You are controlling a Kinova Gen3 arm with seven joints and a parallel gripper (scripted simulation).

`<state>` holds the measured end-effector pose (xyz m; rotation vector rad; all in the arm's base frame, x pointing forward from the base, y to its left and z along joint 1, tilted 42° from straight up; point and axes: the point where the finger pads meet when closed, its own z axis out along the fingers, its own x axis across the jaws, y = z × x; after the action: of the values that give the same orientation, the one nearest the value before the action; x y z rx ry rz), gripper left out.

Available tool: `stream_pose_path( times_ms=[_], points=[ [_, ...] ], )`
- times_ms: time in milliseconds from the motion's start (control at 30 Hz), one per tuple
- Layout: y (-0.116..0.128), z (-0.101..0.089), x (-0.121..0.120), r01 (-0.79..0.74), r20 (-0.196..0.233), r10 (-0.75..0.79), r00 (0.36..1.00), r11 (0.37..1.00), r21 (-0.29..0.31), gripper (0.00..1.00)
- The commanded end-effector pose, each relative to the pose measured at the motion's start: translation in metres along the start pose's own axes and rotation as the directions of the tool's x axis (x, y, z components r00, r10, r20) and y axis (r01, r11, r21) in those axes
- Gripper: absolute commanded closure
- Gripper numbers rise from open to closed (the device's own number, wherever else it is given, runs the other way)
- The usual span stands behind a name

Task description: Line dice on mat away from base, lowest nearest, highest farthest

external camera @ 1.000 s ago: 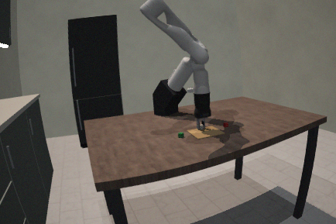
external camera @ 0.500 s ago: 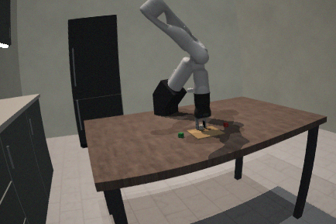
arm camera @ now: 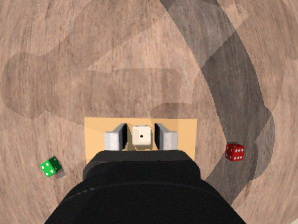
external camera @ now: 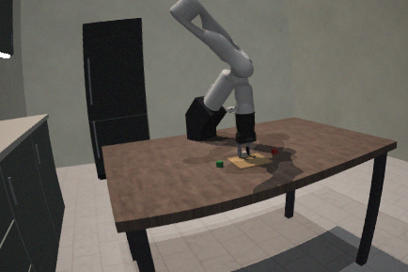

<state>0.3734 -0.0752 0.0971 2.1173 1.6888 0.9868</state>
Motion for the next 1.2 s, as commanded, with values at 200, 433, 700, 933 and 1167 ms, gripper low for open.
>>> stream_pose_path(
  times_ms=[200,433,700,933,1167],
  points=[
    [-0.002,-0.012,-0.001,0.0,0.003,0.0,1.0,1.0,0.0,0.3],
    [-0.001,-0.023,-0.001,0.0,0.004,0.0,1.0,1.0,-0.001,0.3],
    [-0.002,-0.042,-0.001,0.004,0.003,-0.004,1.0,1.0,0.004,0.3],
    [0.0,-0.055,-0.001,0.002,0.004,-0.002,1.0,1.0,0.0,0.3],
    [0.001,-0.065,-0.002,0.001,0.004,-0.001,1.0,1.0,-0.002,0.3]
  ],
)
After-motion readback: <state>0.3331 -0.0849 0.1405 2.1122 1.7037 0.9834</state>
